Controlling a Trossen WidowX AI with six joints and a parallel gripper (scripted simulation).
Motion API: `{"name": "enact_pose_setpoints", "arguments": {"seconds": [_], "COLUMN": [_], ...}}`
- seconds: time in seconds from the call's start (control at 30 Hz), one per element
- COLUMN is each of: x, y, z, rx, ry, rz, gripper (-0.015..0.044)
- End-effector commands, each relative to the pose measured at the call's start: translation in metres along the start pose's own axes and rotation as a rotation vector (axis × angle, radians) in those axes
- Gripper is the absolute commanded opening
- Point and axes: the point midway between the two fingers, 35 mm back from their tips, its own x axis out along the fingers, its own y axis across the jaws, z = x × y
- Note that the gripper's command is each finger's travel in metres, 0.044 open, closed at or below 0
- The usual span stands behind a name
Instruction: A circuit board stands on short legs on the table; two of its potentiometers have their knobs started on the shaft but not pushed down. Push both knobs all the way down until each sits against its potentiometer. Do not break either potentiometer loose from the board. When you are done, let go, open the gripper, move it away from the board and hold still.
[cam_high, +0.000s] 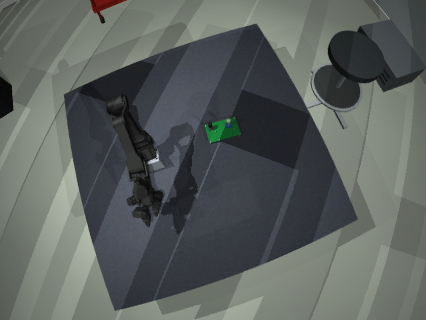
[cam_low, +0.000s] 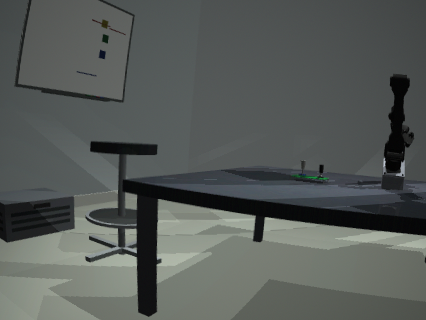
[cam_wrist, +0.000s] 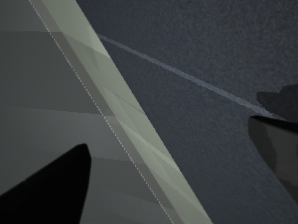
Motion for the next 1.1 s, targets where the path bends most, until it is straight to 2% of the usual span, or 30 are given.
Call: {"name": "enact_pose_setpoints", "arguments": {"seconds": [0.0,0.47,1.07], "x": [0.0,-0.019,-0.057], "y": [0.0,-0.013,-0.046], "z": [-0.001,-0.059,-0.132], "rx": [-0.005,-0.395,-0.939], "ry": [0.001,0.126,0.295], "rz": [0.0,-0.037,-0.084], "gripper": [0.0374,0.0006,0.0]}}
